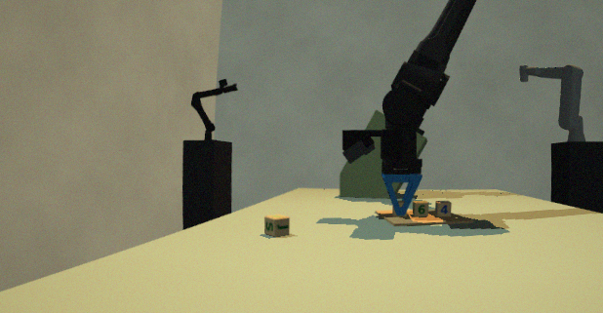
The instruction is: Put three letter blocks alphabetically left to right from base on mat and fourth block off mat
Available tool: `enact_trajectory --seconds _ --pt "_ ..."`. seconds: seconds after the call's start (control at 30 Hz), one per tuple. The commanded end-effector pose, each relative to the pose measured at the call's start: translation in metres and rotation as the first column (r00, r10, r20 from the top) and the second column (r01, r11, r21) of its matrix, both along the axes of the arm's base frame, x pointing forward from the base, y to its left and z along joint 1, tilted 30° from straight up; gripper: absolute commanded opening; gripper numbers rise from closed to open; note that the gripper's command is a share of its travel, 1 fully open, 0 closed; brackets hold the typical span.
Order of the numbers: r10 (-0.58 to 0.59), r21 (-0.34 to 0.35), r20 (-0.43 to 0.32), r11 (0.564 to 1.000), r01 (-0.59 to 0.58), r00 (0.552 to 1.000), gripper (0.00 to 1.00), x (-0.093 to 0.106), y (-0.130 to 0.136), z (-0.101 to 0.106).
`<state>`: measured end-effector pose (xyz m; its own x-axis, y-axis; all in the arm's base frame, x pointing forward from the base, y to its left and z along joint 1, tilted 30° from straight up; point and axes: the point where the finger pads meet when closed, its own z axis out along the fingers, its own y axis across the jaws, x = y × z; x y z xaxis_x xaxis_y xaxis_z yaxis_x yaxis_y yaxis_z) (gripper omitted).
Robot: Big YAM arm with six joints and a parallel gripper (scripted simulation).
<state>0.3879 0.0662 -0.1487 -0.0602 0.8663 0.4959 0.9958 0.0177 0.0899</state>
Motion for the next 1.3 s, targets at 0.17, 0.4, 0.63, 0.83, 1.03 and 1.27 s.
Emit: enact_trajectory --seconds 0.17,0.4,0.63,0.83,1.03,1.27 --pt "-0.003 -0.006 0.025 1.0 0.003 1.0 0.41 0.013 0.002 0.004" --pt "-0.003 -0.006 0.025 1.0 0.003 1.0 0.41 0.013 0.002 0.004" --pt "-0.003 -0.006 0.025 1.0 0.003 1.0 0.45 0.013 0.002 0.004" --pt "-0.003 -0.006 0.025 1.0 0.003 1.0 0.45 0.013 0.002 0.004" --pt "-0.003 -0.006 0.027 1.0 0.003 1.0 0.45 0.013 0.001 0.006" --pt "-0.011 -0.007 0.033 1.0 0.011 0.999 0.45 0.014 -0.01 0.014"
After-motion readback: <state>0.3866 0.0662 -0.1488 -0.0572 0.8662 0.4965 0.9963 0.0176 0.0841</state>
